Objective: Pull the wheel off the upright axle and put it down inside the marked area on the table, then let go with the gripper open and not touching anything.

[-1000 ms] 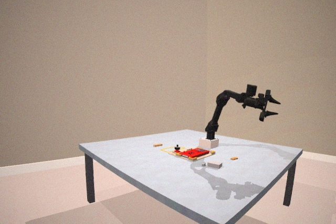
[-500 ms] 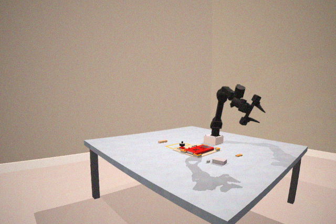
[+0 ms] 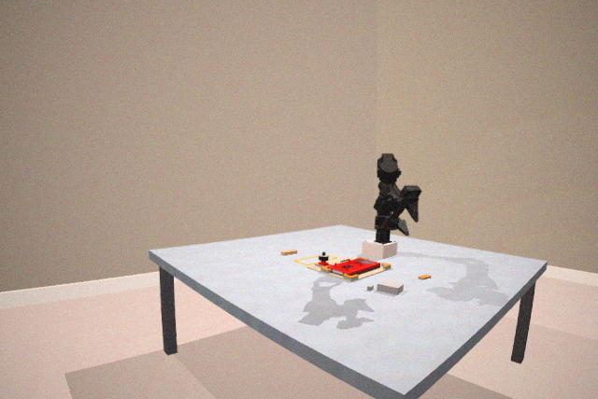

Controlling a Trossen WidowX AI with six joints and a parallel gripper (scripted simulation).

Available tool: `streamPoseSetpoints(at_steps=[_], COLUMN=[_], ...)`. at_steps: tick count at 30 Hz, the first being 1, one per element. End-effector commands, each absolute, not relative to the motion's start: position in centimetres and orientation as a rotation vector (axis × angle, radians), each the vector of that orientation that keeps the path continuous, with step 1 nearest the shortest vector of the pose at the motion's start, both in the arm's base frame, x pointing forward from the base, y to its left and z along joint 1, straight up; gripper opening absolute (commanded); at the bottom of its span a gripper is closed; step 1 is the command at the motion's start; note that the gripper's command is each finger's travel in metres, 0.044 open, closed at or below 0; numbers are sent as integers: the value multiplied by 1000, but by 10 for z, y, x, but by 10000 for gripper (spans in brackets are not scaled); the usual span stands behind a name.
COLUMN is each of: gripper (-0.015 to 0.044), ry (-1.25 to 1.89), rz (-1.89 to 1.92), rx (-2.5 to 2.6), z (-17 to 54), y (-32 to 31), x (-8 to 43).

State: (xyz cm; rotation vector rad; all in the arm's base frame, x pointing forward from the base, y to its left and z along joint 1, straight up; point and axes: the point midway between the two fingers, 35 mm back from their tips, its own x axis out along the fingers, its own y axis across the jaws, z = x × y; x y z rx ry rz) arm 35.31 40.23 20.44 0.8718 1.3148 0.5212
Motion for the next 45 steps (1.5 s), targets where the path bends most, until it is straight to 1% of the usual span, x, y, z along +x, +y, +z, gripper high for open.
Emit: streamPoseSetpoints(at_steps=[1, 10, 18, 26, 35, 38, 45], gripper=[300, 300, 300, 300, 300, 300, 300], ry=[1317, 1313, 1299, 1277, 1245, 1239, 1239], rz=[341, -12, -319, -661, -1040, -1099, -1100], rx=[915, 991, 1050, 1099, 1131, 1134, 1134], z=[188, 156, 132, 111, 95, 94, 94], y=[361, 272, 189, 103, 16, 4, 4], x=[376, 407, 416, 404, 370, 362, 360])
